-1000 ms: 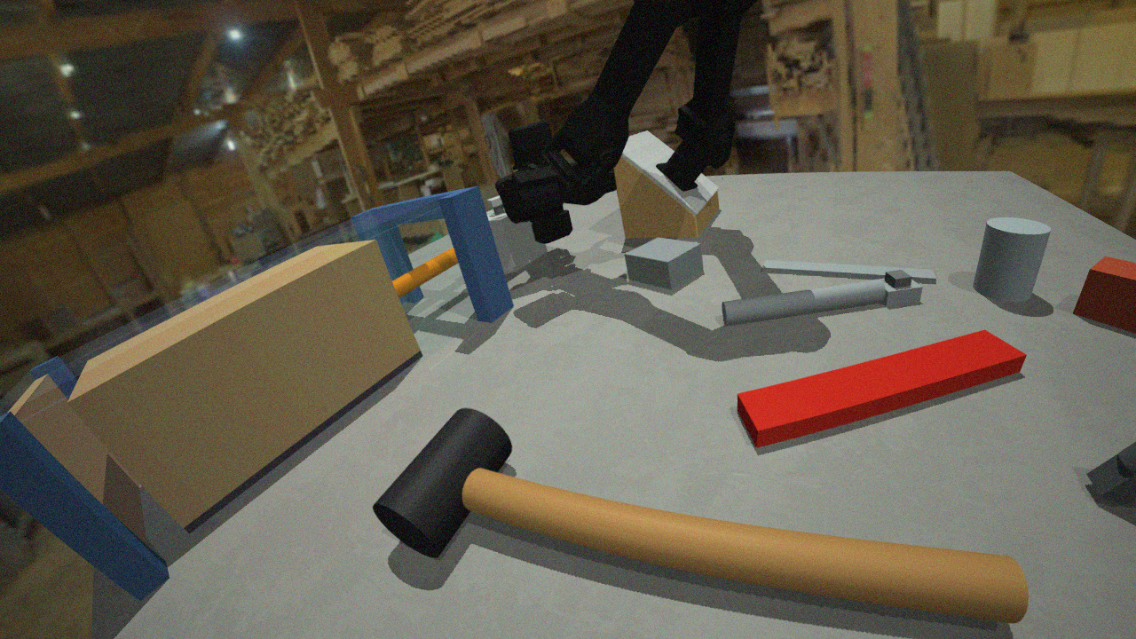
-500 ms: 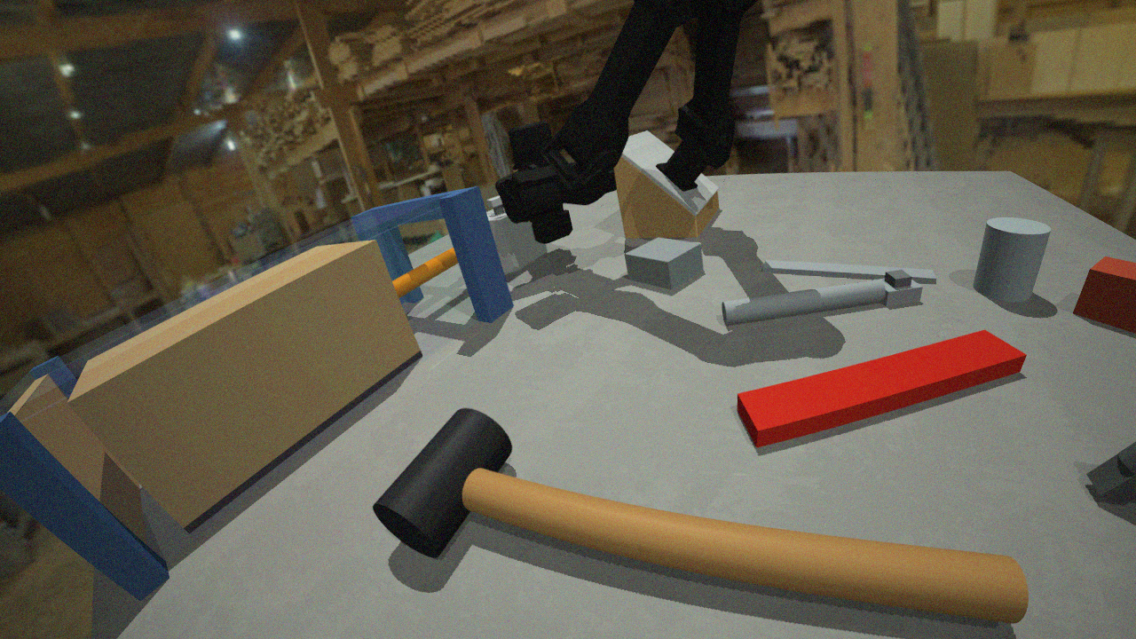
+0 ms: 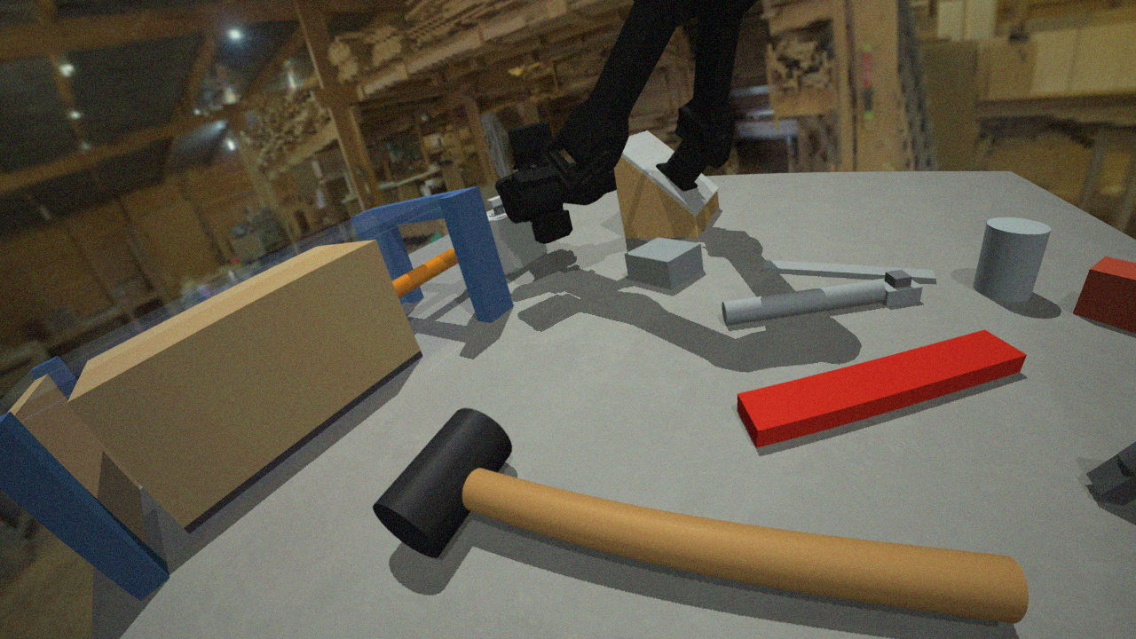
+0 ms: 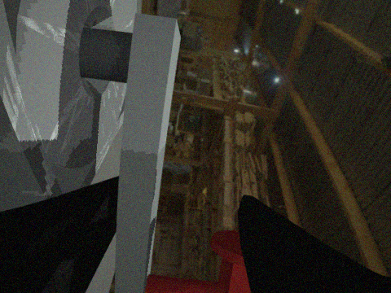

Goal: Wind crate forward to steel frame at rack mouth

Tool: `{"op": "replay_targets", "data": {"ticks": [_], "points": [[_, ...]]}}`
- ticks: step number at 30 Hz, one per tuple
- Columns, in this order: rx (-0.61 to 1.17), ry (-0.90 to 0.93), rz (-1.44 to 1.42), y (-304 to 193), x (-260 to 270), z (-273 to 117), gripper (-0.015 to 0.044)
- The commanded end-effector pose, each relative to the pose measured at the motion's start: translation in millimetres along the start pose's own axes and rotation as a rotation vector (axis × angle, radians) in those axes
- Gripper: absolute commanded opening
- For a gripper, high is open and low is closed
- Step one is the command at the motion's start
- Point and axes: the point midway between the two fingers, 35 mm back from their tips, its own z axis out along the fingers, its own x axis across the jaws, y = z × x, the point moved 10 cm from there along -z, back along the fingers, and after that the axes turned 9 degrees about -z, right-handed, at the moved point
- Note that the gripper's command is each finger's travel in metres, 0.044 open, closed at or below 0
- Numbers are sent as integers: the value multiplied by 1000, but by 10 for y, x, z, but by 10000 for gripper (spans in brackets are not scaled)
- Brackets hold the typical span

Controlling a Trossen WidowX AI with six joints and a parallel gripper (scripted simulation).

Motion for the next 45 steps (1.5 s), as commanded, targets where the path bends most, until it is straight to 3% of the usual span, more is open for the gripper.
{"op": "replay_targets", "data": {"ticks": [1,45], "points": [[-6,15,2,5,8,0,240],[0,0,0,21,34,0,240]]}}
